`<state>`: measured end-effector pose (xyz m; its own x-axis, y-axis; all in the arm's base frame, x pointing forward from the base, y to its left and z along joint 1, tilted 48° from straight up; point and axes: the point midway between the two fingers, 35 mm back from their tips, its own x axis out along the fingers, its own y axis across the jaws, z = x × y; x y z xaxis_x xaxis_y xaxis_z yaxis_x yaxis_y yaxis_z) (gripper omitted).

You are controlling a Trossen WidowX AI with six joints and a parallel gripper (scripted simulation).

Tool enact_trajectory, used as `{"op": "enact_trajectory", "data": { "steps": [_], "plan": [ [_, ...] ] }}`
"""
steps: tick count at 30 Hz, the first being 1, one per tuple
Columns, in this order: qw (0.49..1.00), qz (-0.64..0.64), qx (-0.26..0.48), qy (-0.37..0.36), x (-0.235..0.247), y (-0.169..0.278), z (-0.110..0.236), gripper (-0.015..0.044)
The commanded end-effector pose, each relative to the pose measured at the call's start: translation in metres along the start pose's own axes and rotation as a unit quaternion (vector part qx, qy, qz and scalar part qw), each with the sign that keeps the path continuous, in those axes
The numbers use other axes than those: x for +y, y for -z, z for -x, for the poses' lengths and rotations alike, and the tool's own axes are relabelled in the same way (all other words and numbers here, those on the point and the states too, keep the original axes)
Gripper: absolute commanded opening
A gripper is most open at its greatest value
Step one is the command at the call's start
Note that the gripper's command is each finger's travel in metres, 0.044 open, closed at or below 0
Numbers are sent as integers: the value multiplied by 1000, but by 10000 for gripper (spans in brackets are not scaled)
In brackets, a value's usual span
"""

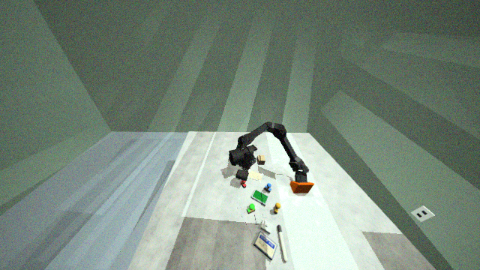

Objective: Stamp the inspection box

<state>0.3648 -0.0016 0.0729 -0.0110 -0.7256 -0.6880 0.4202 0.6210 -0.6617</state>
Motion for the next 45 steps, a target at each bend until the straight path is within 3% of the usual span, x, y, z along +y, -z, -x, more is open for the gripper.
{"op": "enact_trajectory", "data": {
  "steps": [1, 8, 45],
  "plan": [
    [996, 88, 3, -4, 65, 26, 8, 226],
    [979, 202, 6, 5, 147, 84, 10, 226],
    [979, 203, 5, 5, 151, 89, -39, 226]
  ]
}}
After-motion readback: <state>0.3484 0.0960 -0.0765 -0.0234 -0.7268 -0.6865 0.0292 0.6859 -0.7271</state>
